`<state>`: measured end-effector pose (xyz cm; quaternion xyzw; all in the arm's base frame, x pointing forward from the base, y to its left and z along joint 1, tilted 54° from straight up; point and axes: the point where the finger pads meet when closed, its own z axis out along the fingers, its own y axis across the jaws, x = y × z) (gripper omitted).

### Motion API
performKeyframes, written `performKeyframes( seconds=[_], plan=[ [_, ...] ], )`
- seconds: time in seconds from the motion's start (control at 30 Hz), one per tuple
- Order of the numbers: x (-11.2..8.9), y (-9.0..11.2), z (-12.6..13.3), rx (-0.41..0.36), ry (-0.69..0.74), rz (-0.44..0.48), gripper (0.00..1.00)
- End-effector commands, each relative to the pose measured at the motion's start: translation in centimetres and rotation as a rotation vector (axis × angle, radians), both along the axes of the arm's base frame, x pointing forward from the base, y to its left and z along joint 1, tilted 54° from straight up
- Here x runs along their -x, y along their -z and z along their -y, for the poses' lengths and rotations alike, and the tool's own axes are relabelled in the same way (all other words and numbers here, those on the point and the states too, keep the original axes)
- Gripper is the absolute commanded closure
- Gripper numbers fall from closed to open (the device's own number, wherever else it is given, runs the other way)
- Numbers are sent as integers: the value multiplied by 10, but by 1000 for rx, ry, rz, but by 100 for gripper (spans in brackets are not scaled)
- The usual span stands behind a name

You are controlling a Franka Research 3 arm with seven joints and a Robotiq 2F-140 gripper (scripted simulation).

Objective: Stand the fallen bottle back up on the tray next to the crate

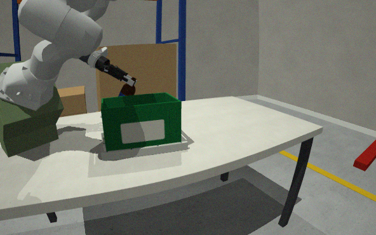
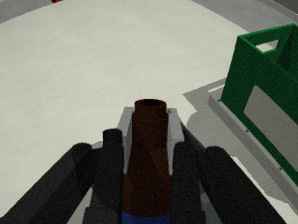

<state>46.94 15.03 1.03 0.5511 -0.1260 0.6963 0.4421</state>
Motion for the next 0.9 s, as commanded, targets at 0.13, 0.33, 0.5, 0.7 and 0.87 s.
performKeyframes(
  seconds=[0.13, 0.33, 0.5, 0.7, 0.87],
  plan=[
    [0, -2, -2, 13, -11, 24, 100],
    [0, -2, -2, 41, -21, 45, 100],
    [0, -1, -2, 57, -28, 57, 100],
    [0, -1, -1, 89, -41, 82, 100],
    [0, 0, -2, 109, -51, 98, 100]
  ],
)
